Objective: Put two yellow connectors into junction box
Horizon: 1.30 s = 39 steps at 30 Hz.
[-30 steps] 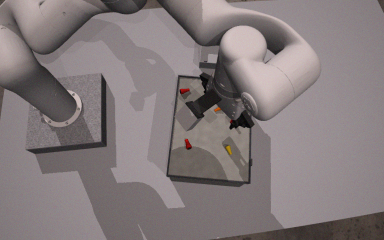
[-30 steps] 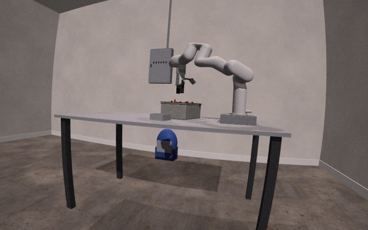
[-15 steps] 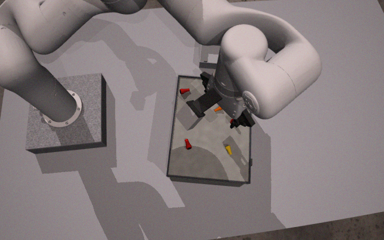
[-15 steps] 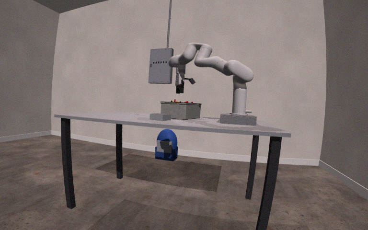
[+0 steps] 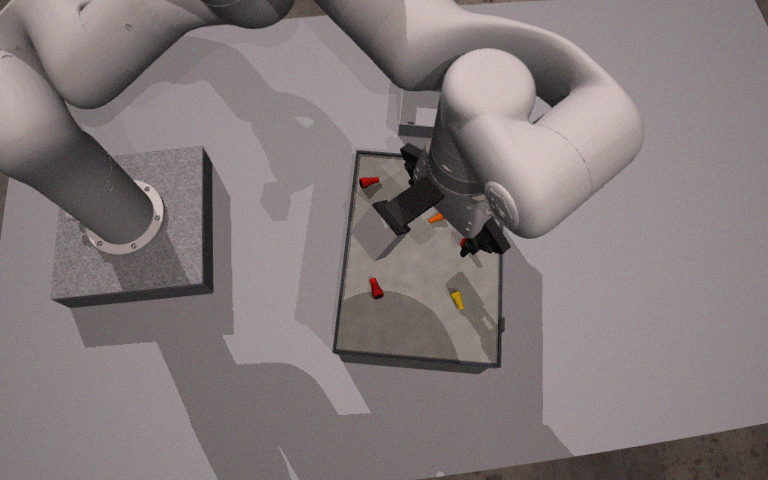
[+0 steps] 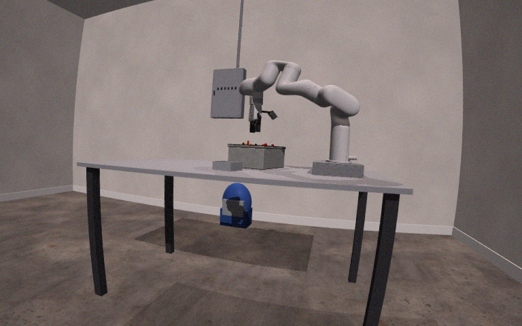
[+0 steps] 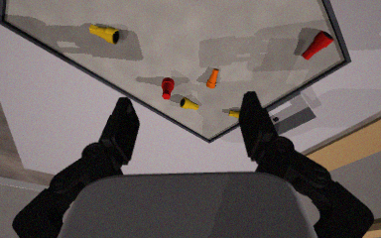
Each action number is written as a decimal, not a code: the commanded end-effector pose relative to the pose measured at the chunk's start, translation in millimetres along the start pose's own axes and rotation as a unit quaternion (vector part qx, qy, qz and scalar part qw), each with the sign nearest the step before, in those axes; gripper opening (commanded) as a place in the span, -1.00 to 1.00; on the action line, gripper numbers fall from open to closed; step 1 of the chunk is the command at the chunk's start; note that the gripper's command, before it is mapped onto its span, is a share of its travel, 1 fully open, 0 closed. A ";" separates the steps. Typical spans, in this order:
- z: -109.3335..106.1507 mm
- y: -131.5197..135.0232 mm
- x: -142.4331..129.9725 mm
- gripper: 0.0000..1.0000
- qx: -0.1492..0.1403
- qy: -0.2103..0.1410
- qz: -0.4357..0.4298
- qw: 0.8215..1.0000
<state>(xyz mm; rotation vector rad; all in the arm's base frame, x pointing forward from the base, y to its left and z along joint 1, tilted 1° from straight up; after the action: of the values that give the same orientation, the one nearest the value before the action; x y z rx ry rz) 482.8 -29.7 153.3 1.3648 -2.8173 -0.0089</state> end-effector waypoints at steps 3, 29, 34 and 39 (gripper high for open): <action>-1.6 -0.5 0.0 1.00 0.001 -0.001 0.000 1.000; -1.2 4.3 -1.9 1.00 0.002 -0.001 -0.004 1.000; 0.6 21.8 -7.5 1.00 0.002 -0.001 -0.020 1.000; 2.5 37.6 -11.4 1.00 0.002 -0.001 -0.034 0.999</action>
<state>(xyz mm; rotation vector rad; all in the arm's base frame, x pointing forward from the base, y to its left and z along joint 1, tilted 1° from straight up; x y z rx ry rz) 468.0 -7.0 150.6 1.4304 -2.7817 -0.0110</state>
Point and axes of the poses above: the point where the finger pads meet when closed, its own z axis out along the fingers, its own y axis across the jaws, x = y × z, the point moved 1 cm from there along -z, back along the fingers, and after that the axes turned 7 degrees about -z, right-handed, at the moved point
